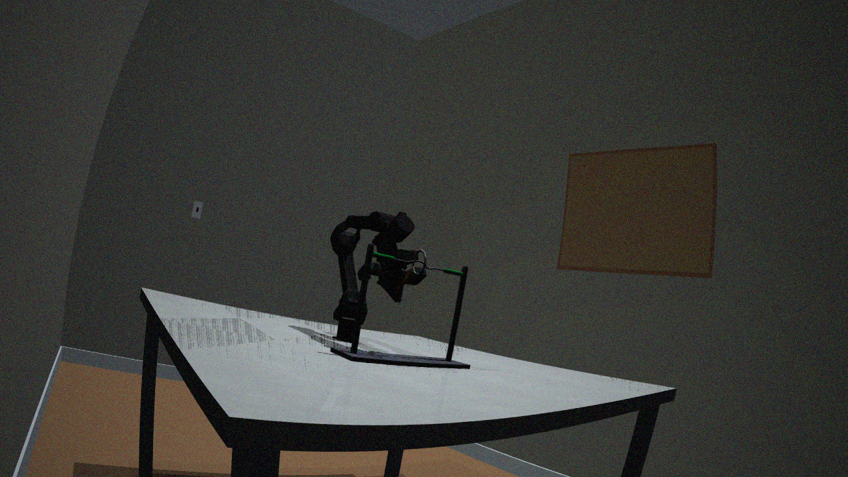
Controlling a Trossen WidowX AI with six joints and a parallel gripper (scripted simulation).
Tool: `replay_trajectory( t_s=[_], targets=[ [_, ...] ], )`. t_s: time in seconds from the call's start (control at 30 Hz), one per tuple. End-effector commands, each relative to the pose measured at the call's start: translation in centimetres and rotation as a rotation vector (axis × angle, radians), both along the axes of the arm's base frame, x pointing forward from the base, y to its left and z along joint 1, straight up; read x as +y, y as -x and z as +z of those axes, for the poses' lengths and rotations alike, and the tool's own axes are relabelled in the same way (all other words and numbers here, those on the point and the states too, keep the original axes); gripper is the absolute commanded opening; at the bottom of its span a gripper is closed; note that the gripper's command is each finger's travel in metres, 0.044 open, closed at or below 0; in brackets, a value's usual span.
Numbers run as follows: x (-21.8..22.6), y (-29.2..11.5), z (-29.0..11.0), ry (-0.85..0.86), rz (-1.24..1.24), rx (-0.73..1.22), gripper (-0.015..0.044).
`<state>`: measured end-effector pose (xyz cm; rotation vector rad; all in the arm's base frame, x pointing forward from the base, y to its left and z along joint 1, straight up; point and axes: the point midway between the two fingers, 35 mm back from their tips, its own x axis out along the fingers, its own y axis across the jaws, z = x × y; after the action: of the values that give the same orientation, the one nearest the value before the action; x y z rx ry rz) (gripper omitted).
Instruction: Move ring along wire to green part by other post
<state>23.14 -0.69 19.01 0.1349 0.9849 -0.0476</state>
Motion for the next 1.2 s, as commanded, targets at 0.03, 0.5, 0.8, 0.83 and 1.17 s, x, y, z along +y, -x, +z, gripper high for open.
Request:
replay_trajectory(
  t_s=[0.03, 0.5, 0.8, 0.83, 1.17],
  targets=[
    [-1.0, 0.2, -0.1, 0.073, 0.075, -0.001, -0.0150],
    [-3.9, 0.0, 0.2, 0.282, 0.327, -0.011, -0.0150],
    [-4.4, 0.0, 0.2, 0.334, 0.433, -0.017, -0.0150],
    [-4.4, 0.0, 0.2, 0.331, 0.435, -0.017, -0.0150],
    [-2.8, 0.5, -0.5, 0.250, 0.419, -0.038, -0.0150]
  ],
)
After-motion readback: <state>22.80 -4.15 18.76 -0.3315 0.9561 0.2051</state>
